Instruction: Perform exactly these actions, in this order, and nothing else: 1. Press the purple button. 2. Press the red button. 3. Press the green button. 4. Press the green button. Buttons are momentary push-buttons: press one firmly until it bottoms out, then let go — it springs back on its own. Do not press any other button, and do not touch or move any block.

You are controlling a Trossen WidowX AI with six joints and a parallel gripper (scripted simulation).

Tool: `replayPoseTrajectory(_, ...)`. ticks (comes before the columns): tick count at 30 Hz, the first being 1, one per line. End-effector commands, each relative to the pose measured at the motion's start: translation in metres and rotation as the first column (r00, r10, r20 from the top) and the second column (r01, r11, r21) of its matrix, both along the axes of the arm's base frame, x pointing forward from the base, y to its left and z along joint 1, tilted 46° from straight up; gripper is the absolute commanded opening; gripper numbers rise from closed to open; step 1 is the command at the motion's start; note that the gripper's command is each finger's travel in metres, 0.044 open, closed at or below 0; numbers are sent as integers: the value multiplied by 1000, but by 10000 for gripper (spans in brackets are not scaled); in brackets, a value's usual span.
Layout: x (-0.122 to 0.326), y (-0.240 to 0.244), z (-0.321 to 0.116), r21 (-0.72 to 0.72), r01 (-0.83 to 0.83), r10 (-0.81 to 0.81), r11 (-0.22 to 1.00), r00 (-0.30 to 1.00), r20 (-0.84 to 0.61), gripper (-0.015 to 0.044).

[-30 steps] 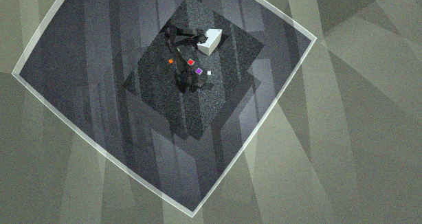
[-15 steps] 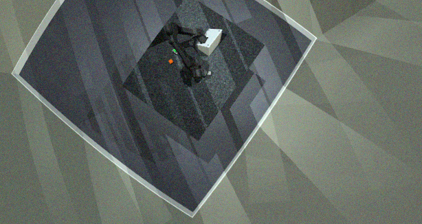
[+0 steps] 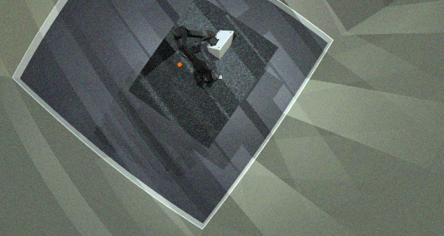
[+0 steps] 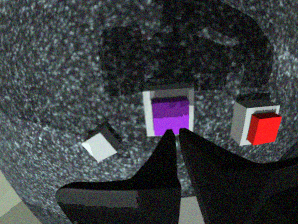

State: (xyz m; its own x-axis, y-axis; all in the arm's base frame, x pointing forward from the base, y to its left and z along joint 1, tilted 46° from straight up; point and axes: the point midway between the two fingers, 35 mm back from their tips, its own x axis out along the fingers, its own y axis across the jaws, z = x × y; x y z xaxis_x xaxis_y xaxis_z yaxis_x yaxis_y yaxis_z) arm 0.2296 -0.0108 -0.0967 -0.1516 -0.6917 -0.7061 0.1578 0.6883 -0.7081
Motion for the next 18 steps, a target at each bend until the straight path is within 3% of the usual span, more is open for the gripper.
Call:
replayPoseTrajectory(1, 0, -1, 0, -2, -5, 5, 1000, 1000, -3, 20)
replayPoseTrajectory(18, -4, -19, -18, -2, -5, 5, 1000, 1000, -3, 20)
